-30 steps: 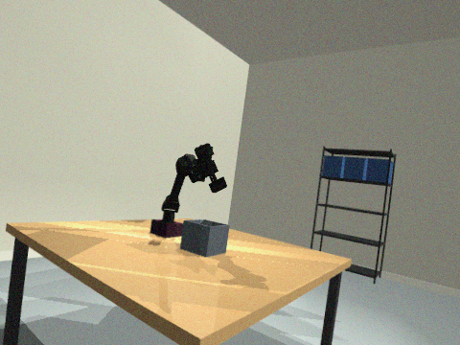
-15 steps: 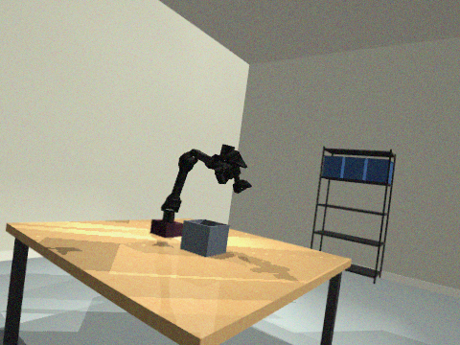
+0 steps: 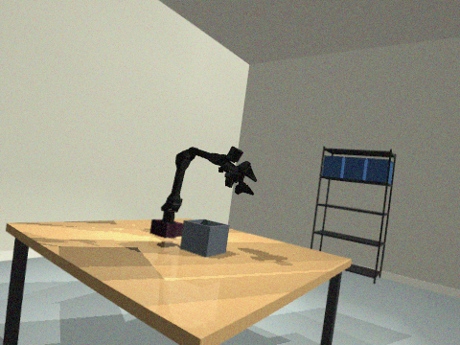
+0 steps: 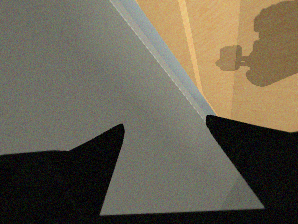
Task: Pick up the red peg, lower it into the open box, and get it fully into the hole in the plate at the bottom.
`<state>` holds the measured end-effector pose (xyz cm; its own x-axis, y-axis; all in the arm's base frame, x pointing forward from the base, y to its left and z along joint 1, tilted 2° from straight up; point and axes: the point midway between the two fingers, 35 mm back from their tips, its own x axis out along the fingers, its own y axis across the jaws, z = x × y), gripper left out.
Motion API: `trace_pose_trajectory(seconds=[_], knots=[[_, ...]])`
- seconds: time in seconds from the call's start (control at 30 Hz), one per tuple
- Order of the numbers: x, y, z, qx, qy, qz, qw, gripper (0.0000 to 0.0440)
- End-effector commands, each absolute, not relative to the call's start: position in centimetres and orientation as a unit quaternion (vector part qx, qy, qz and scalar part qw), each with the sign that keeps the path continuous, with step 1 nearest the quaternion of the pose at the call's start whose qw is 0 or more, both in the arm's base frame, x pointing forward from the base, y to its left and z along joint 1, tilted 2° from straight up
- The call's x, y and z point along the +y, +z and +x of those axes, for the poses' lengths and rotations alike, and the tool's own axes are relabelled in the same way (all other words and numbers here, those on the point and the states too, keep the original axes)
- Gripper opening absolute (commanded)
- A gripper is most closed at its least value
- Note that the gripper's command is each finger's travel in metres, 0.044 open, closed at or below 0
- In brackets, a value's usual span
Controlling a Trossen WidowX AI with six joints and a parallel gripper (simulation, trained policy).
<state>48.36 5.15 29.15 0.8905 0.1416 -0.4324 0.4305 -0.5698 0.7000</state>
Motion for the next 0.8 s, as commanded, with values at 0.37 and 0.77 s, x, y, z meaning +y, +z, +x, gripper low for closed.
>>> trace_pose_trajectory(seconds=[0.37, 0.77], knots=[[14.6, 24.7, 37.4, 0.349, -0.224, 0.796, 0.442, 0.0424], [17.2, 20.7, 28.7, 0.459, -0.271, 0.704, 0.469, 0.0415]])
